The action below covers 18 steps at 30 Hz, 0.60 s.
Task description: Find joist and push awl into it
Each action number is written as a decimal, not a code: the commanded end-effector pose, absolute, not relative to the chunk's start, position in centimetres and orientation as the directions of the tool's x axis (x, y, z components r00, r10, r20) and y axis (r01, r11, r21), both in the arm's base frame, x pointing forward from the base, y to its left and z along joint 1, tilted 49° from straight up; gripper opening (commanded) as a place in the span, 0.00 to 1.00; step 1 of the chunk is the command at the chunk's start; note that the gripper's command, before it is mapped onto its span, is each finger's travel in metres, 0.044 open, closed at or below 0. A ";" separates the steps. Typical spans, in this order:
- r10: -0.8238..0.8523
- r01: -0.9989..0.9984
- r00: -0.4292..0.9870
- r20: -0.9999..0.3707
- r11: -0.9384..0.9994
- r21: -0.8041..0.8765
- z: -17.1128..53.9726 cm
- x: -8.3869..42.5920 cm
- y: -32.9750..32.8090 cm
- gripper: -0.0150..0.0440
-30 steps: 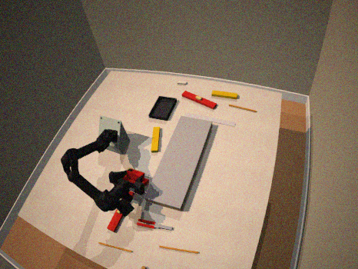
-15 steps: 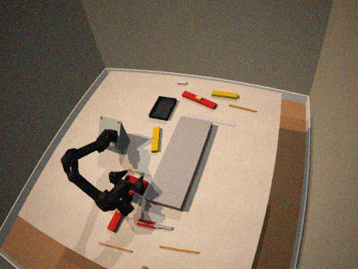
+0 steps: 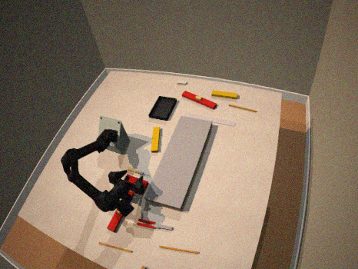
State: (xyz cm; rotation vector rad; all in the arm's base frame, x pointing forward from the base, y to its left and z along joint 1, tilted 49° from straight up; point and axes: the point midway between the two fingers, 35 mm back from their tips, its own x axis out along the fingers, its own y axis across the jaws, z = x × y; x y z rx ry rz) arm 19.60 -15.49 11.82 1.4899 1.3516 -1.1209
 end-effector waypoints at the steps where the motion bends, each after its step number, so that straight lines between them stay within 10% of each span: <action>1: 0.267 0.996 0.034 -0.963 -0.091 0.010 12.4 19.7 -15.7 1.00; 18: 0.265 0.996 0.035 -0.964 -0.093 0.011 14.4 19.7 -16.0 1.00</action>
